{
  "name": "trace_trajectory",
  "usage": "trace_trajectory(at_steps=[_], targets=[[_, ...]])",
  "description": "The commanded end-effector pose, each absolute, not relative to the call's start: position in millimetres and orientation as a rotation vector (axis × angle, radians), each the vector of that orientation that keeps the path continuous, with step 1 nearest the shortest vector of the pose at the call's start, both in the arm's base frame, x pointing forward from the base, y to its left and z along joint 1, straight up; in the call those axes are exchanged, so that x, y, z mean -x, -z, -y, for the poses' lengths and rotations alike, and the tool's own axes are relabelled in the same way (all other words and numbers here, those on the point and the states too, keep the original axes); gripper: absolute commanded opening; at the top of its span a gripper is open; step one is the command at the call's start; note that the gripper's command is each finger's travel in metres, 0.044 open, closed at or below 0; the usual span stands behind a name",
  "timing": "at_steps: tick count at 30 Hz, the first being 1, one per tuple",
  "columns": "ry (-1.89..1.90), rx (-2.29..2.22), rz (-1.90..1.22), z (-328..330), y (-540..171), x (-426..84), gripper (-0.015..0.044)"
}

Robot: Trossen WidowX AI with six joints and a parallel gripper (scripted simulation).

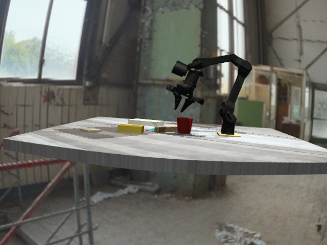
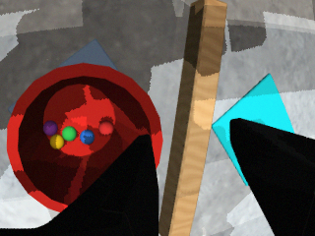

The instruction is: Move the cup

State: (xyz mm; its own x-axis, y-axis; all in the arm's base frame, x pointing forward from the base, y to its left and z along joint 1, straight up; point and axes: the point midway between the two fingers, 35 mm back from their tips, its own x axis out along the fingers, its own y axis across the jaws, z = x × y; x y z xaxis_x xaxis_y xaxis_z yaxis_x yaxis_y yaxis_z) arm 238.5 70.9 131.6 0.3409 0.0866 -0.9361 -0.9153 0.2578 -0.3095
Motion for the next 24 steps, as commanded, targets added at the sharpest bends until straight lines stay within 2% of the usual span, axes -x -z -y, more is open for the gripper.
trace_trajectory(at_steps=[1, 24], targets=[[-1.326, 1.335, -1.115, -76.8, -128.5, -182.6, 0.0148], [-1.326, 1.334, -1.115, -77.9, -111.5, -182.8, 0.0148]])
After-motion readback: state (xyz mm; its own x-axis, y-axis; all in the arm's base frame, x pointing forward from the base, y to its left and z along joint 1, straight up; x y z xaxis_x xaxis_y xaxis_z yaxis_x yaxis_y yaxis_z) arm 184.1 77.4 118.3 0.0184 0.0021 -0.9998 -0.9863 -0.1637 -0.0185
